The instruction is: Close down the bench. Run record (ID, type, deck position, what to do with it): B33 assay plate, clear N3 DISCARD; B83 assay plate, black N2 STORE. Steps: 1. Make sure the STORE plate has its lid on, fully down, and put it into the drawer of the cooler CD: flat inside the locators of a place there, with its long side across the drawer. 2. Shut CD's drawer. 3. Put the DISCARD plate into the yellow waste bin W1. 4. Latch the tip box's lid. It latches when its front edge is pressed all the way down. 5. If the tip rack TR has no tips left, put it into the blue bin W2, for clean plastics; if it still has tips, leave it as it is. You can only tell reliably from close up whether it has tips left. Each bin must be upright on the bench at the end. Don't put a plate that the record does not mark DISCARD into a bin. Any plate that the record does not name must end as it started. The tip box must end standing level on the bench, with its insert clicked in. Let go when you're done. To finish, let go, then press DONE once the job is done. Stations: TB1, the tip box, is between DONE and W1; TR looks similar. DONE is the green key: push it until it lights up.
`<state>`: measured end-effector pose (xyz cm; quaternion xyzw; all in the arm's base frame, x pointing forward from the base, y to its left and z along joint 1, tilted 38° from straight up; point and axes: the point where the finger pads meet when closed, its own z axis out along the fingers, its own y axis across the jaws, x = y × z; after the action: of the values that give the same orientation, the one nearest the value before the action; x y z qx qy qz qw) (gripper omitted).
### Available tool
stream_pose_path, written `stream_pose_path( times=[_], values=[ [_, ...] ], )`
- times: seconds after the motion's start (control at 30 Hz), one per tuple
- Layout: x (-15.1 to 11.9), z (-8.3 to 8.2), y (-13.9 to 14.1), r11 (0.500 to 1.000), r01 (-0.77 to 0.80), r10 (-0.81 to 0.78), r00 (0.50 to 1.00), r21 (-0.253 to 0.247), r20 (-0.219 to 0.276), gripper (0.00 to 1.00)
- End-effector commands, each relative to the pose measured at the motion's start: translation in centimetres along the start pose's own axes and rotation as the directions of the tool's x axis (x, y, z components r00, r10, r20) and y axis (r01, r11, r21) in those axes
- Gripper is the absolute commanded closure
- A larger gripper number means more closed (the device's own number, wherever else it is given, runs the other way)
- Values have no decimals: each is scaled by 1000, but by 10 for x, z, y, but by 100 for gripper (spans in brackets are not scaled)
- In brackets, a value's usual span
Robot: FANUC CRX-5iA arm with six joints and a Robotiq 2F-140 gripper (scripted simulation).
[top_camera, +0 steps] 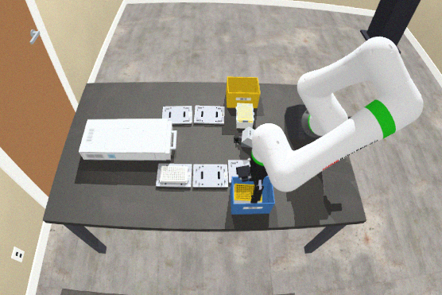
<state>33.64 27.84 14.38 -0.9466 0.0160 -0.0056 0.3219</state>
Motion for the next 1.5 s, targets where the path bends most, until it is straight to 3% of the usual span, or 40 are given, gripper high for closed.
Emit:
stream_pose_path(
  times=[0.0,1.47],
  values=[
    [0,-6,0,1000,0,0,1000,0,-1,30],
    [0,-57,0,1000,0,0,1000,0,-1,30]
  ],
)
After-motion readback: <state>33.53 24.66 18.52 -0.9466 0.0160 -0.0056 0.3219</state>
